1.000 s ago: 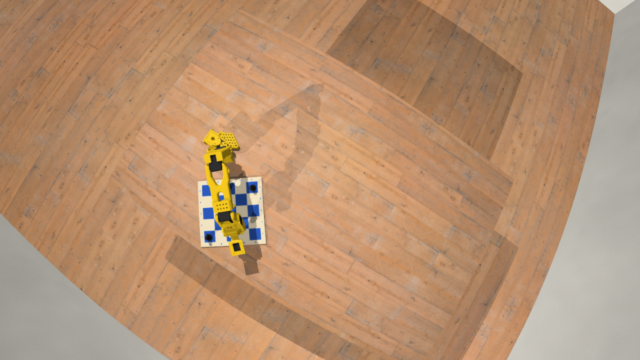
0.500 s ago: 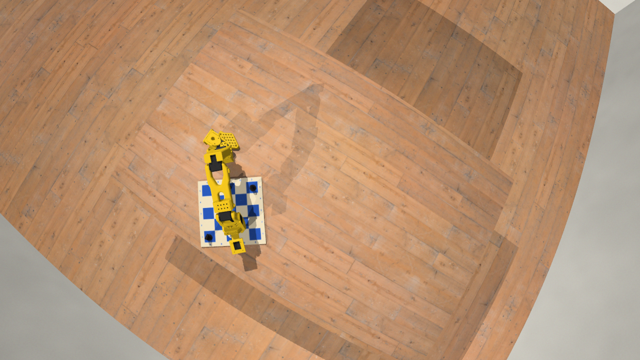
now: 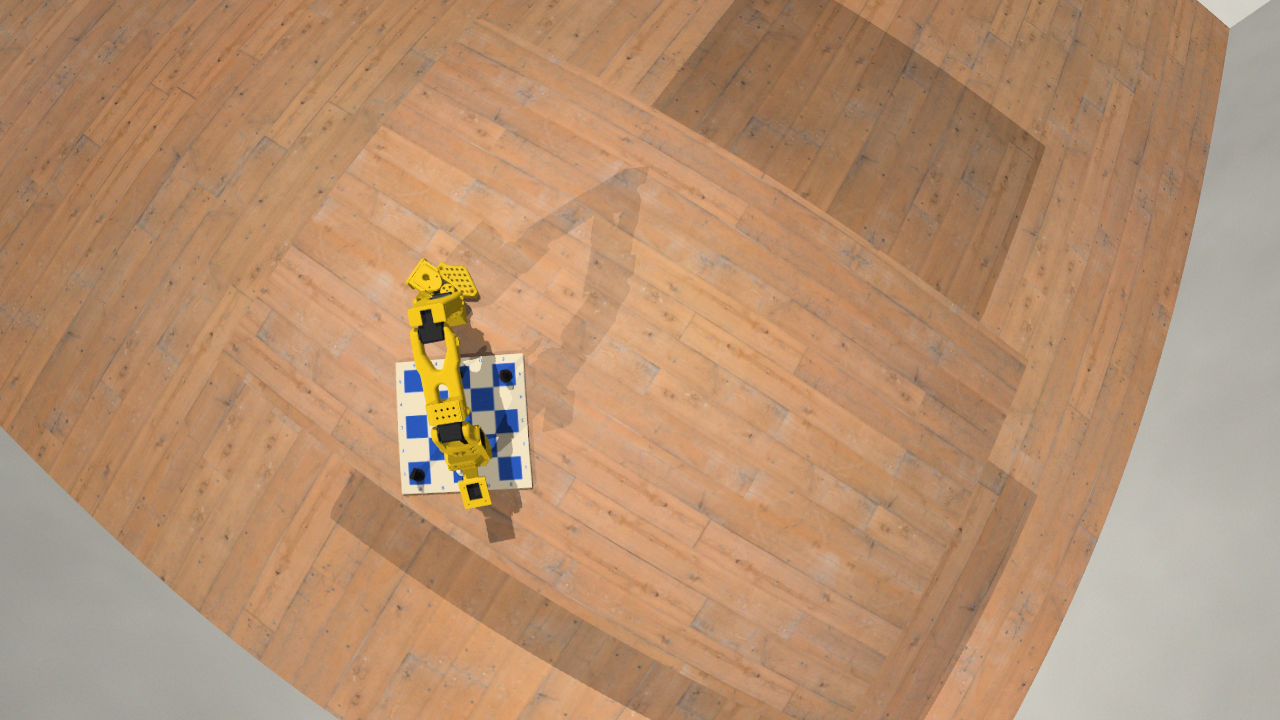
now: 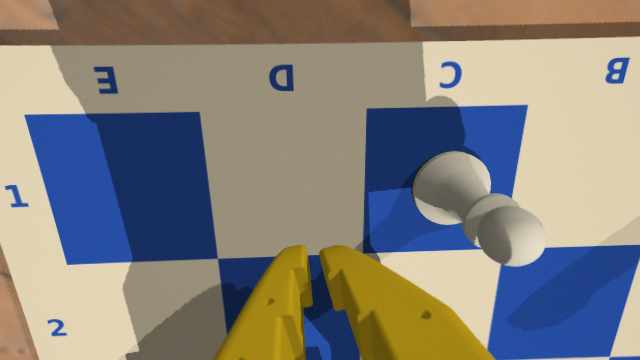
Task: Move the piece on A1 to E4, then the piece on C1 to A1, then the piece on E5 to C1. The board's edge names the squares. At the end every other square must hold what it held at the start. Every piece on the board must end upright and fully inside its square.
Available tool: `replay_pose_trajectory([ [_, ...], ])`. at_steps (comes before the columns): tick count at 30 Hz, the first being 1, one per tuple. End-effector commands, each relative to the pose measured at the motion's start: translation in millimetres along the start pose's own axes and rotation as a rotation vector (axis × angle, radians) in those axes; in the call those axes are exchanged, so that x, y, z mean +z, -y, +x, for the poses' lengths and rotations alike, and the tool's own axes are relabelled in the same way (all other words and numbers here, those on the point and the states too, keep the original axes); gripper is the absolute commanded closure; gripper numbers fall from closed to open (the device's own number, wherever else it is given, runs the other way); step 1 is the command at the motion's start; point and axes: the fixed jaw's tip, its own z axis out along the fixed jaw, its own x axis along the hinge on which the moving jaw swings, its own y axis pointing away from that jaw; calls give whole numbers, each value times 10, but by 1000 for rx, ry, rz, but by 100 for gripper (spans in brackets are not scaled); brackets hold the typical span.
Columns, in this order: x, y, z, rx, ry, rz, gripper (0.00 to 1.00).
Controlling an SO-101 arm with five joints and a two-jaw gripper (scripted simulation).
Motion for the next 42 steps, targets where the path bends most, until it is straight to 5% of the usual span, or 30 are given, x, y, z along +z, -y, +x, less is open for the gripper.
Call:
replay_pose_trajectory([
  [1,-11,19,10,12,4,1,100],
  [23,-122,20,-20,12,4,1,100],
  [35,-578,25,-141,12,4,1,100],
  [42,-675,26,-167,12,4,1,100],
])
